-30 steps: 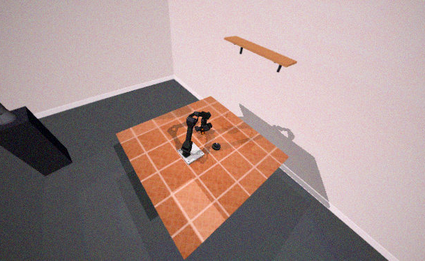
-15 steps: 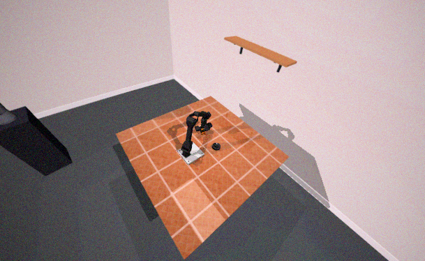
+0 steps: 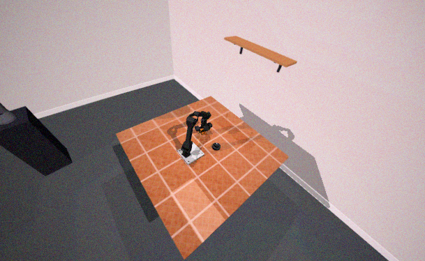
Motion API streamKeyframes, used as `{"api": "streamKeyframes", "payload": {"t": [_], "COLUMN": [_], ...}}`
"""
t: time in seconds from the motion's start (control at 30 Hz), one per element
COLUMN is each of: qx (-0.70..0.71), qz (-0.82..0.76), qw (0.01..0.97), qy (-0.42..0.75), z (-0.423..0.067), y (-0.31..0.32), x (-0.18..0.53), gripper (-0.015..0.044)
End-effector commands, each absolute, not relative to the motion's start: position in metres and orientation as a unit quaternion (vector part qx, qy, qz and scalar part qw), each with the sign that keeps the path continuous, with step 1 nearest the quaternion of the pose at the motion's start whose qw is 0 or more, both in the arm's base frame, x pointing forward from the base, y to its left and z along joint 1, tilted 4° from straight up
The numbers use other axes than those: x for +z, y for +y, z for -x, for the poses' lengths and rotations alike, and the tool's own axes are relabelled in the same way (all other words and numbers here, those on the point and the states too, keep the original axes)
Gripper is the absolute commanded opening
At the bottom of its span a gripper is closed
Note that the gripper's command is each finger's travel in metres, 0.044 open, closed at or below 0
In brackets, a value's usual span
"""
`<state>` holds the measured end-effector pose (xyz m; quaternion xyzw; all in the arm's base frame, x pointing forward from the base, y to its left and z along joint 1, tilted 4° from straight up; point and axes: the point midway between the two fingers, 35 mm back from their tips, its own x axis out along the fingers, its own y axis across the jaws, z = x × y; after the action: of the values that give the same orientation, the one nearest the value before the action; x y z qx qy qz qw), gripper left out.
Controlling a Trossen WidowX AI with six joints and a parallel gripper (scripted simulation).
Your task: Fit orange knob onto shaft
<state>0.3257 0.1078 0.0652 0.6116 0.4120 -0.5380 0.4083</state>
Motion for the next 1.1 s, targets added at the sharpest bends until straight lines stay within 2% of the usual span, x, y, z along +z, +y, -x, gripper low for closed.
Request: {"api": "streamKeyframes", "payload": {"t": [0.0, 0.17, 0.33, 0.7, 1.07], "qx": [-0.539, -0.538, -0.538, -0.535, -0.255], "qz": [-0.611, -0.611, -0.612, -0.608, -0.32], "qw": [0.408, 0.408, 0.408, 0.413, 0.663], "qy": [0.412, 0.412, 0.412, 0.417, 0.627], "z": [-0.325, -0.325, -0.321, -0.321, -0.322], "y": [0.108, 0.108, 0.104, 0.104, 0.109], "x": [0.065, 0.068, 0.123, 0.125, 0.128], "gripper": [0.044, 0.044, 0.044, 0.044, 0.044]}}
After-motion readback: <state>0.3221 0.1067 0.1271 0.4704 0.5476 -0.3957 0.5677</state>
